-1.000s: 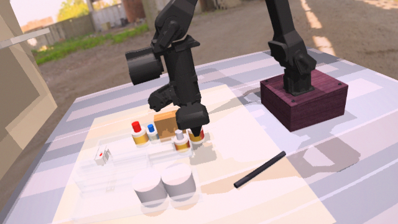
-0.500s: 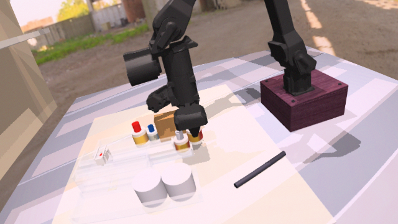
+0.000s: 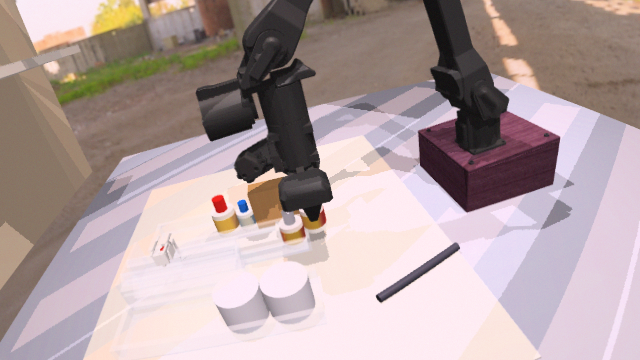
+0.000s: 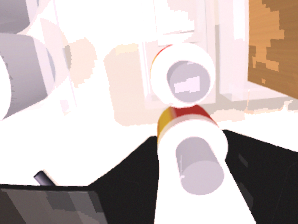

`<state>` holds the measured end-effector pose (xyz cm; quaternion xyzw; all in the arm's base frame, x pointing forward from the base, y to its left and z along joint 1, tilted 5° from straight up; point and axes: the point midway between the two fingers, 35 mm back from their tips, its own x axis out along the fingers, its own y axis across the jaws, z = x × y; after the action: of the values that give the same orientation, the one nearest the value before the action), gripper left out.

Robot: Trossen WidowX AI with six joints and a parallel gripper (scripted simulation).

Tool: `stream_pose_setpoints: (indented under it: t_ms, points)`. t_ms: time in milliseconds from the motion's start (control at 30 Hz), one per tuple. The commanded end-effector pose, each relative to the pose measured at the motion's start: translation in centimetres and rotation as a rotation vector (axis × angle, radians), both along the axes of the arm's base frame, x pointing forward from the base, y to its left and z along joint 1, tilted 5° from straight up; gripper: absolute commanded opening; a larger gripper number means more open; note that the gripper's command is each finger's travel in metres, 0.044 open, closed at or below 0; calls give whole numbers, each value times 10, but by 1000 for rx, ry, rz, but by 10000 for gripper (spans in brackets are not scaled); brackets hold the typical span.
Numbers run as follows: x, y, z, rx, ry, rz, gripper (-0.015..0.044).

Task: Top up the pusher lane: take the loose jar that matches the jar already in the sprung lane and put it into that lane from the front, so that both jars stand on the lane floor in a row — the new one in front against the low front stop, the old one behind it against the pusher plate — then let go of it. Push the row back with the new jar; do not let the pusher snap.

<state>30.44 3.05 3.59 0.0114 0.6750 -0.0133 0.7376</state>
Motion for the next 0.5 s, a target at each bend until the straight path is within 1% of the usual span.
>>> stream_pose_setpoints:
  t_ms: [0,467]
  points:
    - [8,0,3,2,-22,4,0]
    - [12,0,4,2,-23,4,0]
